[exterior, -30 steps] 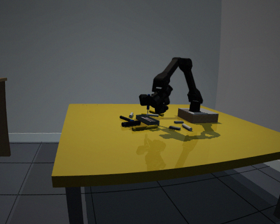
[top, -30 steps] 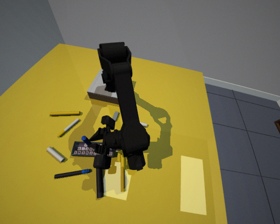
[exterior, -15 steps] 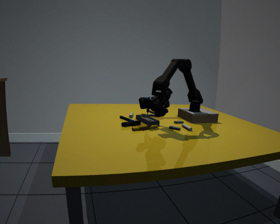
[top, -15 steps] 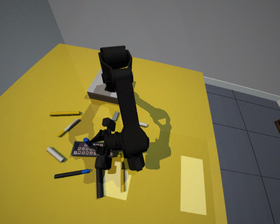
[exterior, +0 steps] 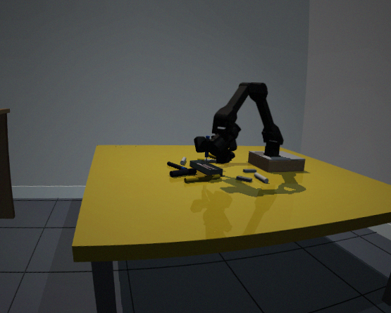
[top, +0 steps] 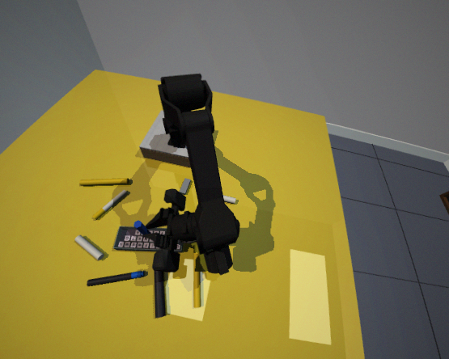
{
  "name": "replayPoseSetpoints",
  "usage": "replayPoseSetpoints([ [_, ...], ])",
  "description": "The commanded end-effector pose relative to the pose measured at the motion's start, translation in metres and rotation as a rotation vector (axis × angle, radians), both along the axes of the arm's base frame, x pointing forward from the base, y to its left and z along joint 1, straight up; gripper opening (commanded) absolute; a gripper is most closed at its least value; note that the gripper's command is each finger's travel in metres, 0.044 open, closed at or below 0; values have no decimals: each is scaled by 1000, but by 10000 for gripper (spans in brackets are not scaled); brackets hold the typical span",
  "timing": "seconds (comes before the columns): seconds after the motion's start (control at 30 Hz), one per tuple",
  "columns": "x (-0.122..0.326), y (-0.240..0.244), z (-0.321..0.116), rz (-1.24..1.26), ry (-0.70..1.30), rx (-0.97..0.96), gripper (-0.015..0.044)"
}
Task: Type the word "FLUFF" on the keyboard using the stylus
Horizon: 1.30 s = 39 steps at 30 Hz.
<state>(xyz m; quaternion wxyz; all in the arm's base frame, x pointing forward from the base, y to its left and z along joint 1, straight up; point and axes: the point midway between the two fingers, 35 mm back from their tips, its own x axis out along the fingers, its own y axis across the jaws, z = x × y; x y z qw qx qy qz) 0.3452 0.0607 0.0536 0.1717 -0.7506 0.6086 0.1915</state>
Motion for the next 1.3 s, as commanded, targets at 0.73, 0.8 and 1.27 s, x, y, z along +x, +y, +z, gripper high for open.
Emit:
replayPoseSetpoints([
  [0.73, 0, 2, -9, -6, 0, 4, 81],
  [0.8, 0, 2, -9, -6, 0, 4, 81],
  [1.27, 0, 2, -13, -6, 0, 4, 81],
])
